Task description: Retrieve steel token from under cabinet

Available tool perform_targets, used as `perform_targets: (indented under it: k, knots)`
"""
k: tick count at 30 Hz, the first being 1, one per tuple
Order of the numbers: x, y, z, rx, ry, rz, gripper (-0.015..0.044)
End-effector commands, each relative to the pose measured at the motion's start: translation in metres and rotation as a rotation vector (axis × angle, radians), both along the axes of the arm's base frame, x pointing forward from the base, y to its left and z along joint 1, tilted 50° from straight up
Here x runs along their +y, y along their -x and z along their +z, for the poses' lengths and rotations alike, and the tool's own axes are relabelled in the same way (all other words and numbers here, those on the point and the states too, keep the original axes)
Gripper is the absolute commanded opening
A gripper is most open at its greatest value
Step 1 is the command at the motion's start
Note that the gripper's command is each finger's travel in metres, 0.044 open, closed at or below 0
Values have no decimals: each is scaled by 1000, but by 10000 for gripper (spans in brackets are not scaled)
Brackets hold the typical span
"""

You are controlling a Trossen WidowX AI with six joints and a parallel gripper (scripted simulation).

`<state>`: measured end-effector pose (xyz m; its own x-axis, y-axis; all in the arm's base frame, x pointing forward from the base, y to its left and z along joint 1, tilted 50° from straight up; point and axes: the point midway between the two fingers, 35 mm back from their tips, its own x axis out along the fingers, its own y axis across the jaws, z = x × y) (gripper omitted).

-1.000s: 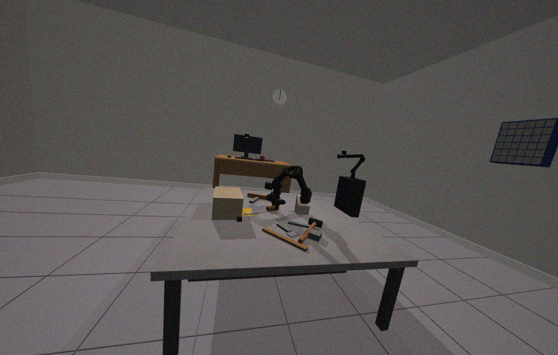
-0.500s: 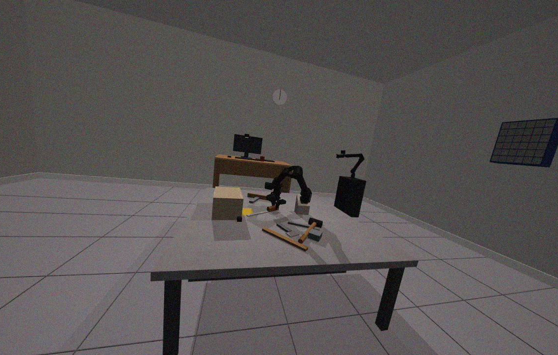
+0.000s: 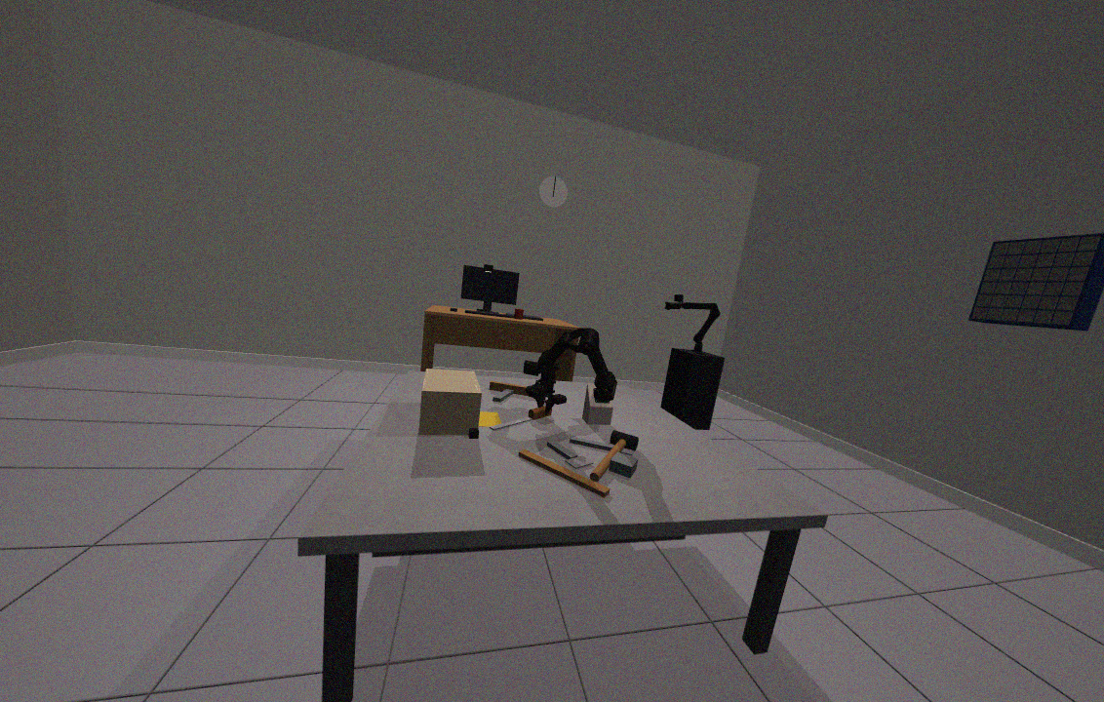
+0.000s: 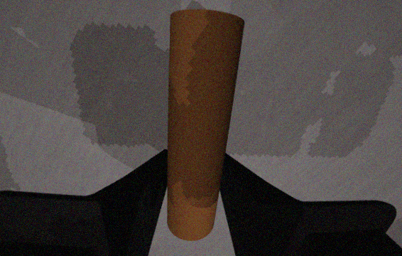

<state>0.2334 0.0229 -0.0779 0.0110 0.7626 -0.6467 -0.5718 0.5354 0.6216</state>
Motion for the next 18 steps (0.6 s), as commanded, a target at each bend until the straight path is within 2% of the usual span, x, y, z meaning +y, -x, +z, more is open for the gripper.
perform_targets:
  k: [1, 18]
  knots:
    - [2, -6, 6, -22, 9, 11, 0]
    - [14, -14, 21, -31, 9, 19, 0]
